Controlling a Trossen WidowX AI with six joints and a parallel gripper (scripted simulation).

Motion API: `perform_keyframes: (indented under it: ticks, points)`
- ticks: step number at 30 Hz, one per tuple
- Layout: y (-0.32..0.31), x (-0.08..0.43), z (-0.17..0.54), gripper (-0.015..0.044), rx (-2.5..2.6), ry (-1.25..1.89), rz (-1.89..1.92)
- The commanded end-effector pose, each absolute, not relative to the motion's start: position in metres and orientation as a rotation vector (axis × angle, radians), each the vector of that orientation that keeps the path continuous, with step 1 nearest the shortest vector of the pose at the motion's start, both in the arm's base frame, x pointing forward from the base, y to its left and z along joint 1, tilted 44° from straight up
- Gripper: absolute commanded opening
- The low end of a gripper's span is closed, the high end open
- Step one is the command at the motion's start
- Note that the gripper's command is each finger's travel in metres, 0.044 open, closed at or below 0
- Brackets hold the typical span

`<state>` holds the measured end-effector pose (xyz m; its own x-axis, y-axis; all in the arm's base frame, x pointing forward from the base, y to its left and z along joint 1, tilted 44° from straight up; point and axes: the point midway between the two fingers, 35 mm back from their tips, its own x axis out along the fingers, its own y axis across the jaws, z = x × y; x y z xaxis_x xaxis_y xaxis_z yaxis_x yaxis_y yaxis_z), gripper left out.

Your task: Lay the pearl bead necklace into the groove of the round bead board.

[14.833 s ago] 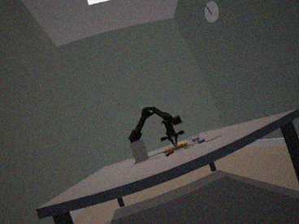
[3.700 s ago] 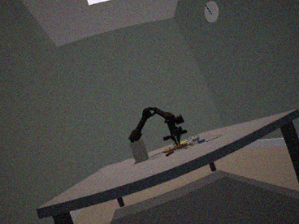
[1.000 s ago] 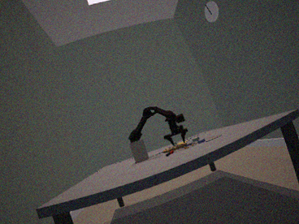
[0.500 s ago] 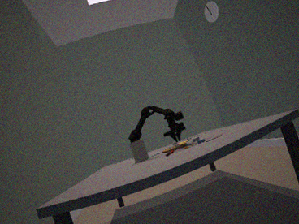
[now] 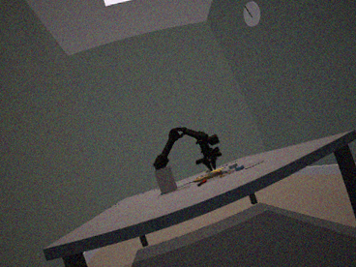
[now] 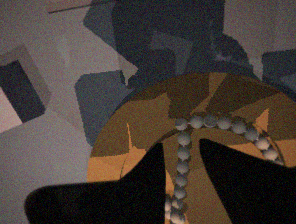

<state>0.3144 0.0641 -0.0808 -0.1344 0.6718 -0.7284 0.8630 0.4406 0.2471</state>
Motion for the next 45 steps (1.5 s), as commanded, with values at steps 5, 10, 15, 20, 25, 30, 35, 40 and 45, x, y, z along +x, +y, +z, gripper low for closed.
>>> perform_keyframes:
  ticks: [5, 10, 15, 20, 25, 30, 35, 40, 45]
  points:
    - [0.073, 0.3084, -0.0923, 0.012, 1.31, 1.891, -0.308]
    - [0.0757, 0.3073, -0.0951, 0.012, 1.311, 1.893, -0.309]
    - [0.0749, 0.3089, -0.0929, 0.0067, 1.303, 1.886, -0.3]
    - [0.0749, 0.3089, -0.0929, 0.0, 1.303, 1.886, -0.3]
    - [0.0749, 0.3089, -0.0929, 0.0, 1.303, 1.886, -0.3]
    - [0.0749, 0.3089, -0.0929, 0.0, 1.303, 1.886, -0.3]
    - [0.0749, 0.3089, -0.0929, 0.0, 1.303, 1.886, -0.3]
    - [0.0749, 0.3089, -0.0929, 0.0, 1.303, 1.886, -0.3]
    - [0.0749, 0.3089, -0.0929, 0.0, 1.303, 1.886, -0.3]
